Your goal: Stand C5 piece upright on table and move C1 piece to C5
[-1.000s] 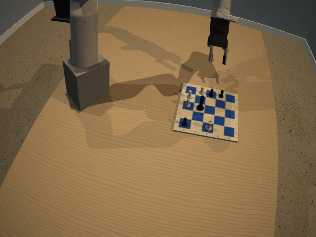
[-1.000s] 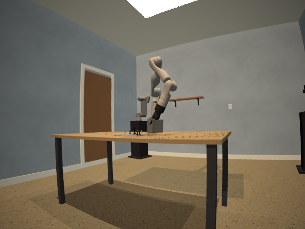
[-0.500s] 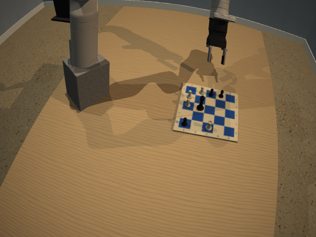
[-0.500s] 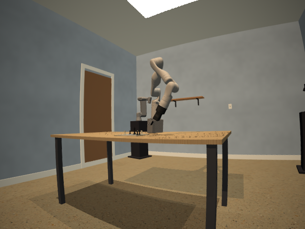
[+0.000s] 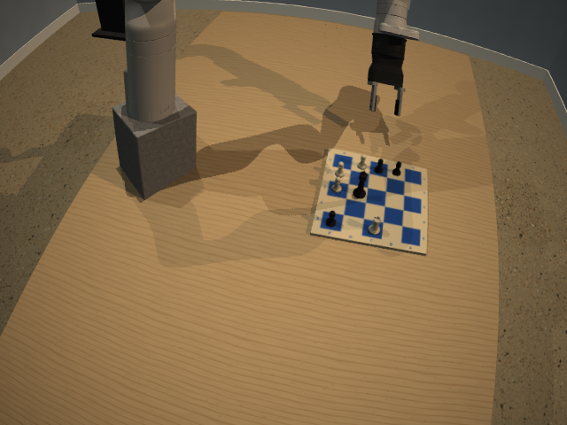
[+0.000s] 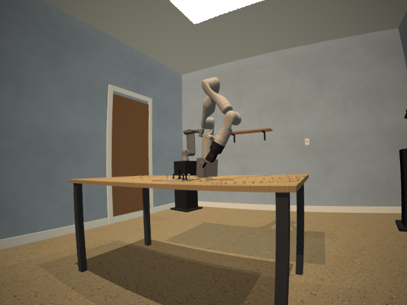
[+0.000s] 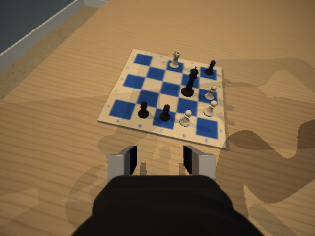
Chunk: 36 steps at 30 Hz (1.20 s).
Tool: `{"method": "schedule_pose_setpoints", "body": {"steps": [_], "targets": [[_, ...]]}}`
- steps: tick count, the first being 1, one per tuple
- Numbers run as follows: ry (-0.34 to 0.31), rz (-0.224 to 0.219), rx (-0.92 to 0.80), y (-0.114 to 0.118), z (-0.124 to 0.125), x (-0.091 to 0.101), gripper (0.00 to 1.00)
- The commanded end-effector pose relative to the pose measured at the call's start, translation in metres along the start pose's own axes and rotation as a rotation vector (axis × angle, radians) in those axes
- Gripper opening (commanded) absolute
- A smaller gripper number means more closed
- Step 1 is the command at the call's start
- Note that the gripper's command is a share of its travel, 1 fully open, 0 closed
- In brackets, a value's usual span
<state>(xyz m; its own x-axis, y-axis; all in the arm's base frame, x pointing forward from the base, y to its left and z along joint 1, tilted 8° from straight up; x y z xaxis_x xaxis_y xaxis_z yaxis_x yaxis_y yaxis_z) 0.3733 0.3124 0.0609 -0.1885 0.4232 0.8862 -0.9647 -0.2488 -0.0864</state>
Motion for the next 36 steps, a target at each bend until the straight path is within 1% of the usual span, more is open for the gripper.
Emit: {"method": "schedule_pose_setpoints", "body": {"steps": [1,9,10,16,17,26,27,34,35,36], "targets": [[0.017,0.006,-0.013,0.003,-0.006,0.000,1.00],[0.017,0.006,-0.013,0.003,-0.006,0.000,1.00],[0.033,0.011,-0.027,0.006,-0.011,-0.001,1.00],[0.033,0.011,-0.027,0.006,-0.011,-0.001,1.00],[0.050,0.010,-0.043,0.008,-0.017,-0.002,1.00],[0.050,0.010,-0.043,0.008,-0.017,-0.002,1.00],[0.067,0.006,-0.058,0.010,-0.023,-0.004,1.00],[0.067,0.006,-0.058,0.010,-0.023,-0.004,1.00],[0.084,0.003,-0.072,0.012,-0.029,-0.005,1.00],[0.084,0.003,-0.072,0.012,-0.029,-0.005,1.00]]}}
Point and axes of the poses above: the point where the finger pads meet when closed, its own x axis back along the fingers, its own y axis across the jaws, z = x × y, the point moved 7 cm from there along x, back along the fingers, and after that the axes turned 11 degrees about -x, right-handed, at the moved point
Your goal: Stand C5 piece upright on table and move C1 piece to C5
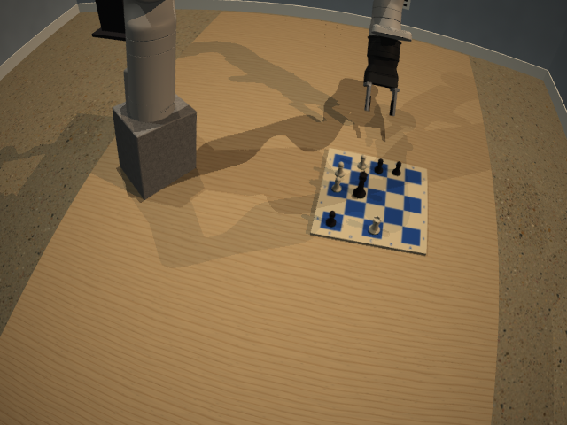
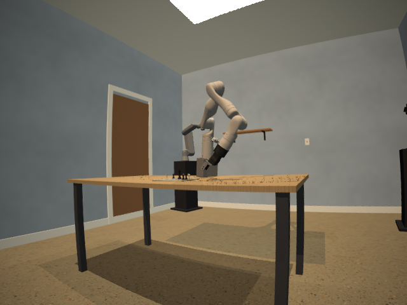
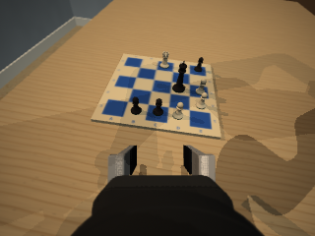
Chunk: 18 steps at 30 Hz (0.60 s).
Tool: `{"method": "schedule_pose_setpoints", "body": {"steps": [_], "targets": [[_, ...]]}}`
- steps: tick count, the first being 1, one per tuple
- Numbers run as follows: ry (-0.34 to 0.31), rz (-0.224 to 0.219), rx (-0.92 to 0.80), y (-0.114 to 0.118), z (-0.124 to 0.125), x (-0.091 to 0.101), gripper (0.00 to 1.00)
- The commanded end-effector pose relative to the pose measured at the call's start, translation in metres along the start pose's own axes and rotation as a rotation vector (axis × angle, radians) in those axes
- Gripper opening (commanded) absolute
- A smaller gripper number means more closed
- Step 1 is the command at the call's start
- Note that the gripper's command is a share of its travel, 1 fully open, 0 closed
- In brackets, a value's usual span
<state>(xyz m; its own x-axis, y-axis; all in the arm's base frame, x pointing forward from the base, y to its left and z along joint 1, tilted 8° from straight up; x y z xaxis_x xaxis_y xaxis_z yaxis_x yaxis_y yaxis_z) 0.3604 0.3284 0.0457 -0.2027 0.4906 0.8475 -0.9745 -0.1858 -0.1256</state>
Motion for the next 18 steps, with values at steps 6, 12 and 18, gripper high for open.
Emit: {"method": "schedule_pose_setpoints", "body": {"steps": [6,12,18], "targets": [[0.005,0.000,0.003,0.002,-0.006,-0.001,1.00],[0.021,-0.002,-0.011,0.005,-0.011,-0.002,1.00],[0.036,-0.003,-0.024,0.008,-0.017,-0.003,1.00]]}}
Point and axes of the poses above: the point where the finger pads meet when closed, its own x axis back along the fingers, its own y axis across the jaws, z = x × y, the point moved 7 cm from there along x, back along the fingers, and after that the axes turned 11 degrees about -x, right-handed, at the moved point
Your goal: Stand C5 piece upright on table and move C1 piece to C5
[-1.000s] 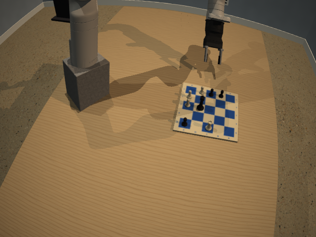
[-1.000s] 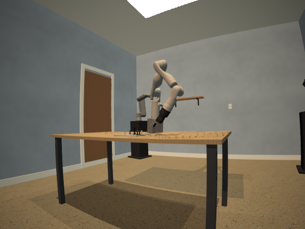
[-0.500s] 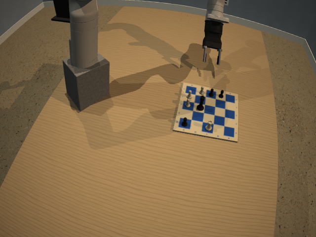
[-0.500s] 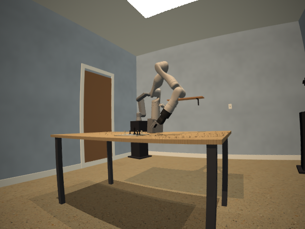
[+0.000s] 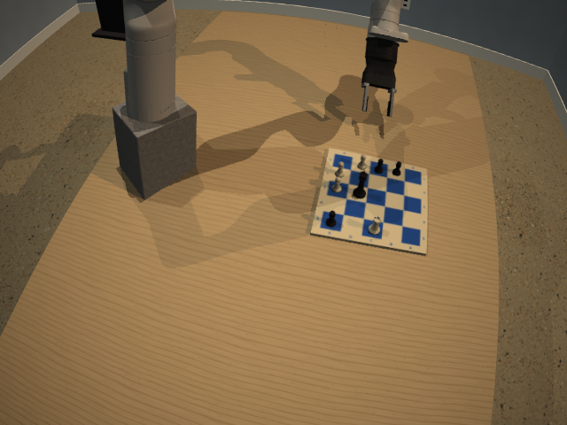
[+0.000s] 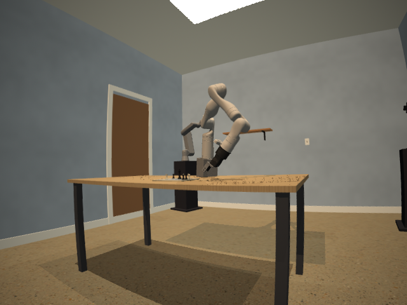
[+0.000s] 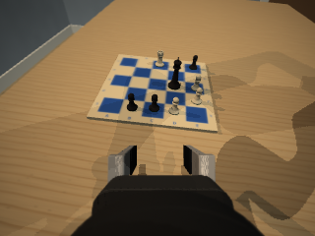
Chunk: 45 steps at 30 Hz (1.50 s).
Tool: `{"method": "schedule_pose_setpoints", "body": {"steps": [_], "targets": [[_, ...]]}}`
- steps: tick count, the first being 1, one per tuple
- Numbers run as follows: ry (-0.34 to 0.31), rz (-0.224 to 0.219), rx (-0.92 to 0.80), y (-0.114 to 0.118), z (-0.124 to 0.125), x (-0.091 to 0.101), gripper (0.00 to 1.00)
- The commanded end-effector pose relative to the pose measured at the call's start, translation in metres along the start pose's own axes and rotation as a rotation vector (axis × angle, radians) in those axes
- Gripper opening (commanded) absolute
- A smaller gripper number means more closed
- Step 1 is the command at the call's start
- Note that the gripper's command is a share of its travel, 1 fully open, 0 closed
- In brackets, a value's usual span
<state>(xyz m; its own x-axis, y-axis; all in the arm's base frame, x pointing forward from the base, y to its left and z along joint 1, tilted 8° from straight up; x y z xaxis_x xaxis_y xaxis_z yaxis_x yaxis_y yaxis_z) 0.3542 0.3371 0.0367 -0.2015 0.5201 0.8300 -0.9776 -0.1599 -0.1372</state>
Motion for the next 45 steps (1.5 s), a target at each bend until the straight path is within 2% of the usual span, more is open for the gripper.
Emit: {"method": "schedule_pose_setpoints", "body": {"steps": [1,45], "targets": [[0.002,0.001,0.004,0.002,-0.004,0.000,1.00],[0.062,-0.002,-0.047,0.012,-0.024,-0.003,1.00]]}}
Point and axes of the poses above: the point where the finger pads meet when closed, its own x axis back along the fingers, its own y axis across the jaws, z = x × y, the point moved 7 cm from there along x, back along the fingers, and after that the axes turned 11 degrees about -x, right-handed, at the moved point
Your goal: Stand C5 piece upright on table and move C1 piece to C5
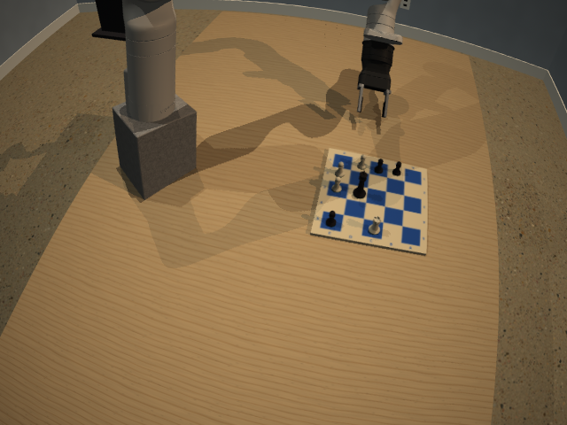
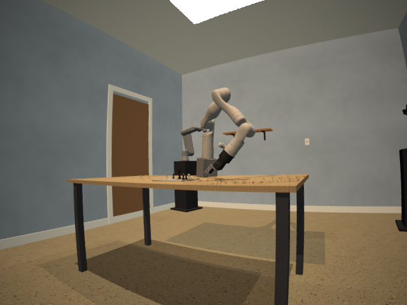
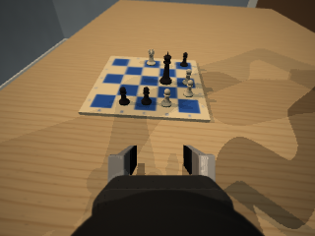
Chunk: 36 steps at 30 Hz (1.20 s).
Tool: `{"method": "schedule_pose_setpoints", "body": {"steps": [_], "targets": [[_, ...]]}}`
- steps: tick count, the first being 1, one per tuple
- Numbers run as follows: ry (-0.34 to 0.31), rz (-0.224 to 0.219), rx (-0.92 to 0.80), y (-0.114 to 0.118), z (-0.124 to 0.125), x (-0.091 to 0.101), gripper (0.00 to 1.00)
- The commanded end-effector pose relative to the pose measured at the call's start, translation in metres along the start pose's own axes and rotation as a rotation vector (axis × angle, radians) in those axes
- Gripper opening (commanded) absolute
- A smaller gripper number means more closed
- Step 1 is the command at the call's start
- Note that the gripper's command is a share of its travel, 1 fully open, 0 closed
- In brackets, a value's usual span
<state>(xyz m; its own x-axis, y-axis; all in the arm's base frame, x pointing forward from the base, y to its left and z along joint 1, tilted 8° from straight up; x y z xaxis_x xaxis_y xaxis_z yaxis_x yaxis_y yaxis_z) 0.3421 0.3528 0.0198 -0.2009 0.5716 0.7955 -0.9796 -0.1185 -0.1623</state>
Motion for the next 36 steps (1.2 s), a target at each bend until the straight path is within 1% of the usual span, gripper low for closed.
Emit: {"method": "schedule_pose_setpoints", "body": {"steps": [1,2,36], "targets": [[0.000,0.001,0.001,0.001,-0.001,0.000,1.00],[0.009,0.001,-0.007,0.002,-0.004,0.000,1.00],[0.049,0.003,-0.042,0.010,-0.017,-0.001,1.00]]}}
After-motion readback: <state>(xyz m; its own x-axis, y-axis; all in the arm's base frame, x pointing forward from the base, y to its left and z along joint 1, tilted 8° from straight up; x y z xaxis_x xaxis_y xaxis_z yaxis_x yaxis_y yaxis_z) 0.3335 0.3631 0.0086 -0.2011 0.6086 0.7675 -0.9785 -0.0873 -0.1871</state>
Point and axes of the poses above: the point where the finger pads meet when closed, its own x axis back along the fingers, its own y axis across the jaws, z = x × y, the point moved 7 cm from there along x, back along the fingers, and after that the axes turned 11 degrees about -x, right-handed, at the moved point
